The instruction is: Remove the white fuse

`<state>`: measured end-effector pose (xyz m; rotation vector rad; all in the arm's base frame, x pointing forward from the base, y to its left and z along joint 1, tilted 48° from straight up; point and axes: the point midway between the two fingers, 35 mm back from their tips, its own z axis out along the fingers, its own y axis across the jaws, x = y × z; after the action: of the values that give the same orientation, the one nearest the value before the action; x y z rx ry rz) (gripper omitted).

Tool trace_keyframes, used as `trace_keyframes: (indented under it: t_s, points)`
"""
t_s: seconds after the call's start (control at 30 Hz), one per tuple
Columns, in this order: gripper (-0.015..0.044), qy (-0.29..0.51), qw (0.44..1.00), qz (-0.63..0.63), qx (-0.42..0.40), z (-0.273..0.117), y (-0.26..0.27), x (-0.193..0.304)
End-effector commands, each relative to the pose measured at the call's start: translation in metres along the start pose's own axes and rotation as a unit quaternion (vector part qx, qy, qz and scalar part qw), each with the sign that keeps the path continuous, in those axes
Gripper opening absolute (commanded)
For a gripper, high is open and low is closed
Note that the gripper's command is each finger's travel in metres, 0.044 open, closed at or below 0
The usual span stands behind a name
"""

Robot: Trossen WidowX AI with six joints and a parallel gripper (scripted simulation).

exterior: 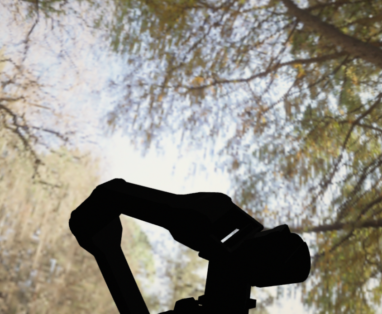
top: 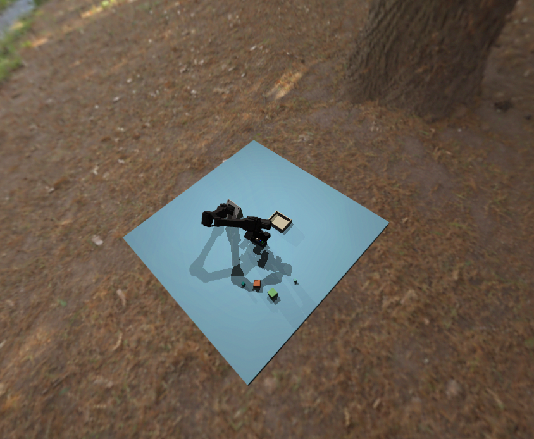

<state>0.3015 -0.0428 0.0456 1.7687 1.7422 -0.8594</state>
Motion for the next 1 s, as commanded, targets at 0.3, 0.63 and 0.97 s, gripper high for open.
trace_keyframes:
  t_s: [0.3, 0.63, 0.97]
  points:
    - [0.0000, 0.002, 1.000, 0.003, 0.000, -0.007, 0.000, 0.000]
    - [0.0000, 0.002, 1.000, 0.002, 0.000, -0.012, 0.000, 0.000]
    - [0.0000, 0.001, 1.000, 0.002, 0.000, -0.017, 0.000, 0.000]
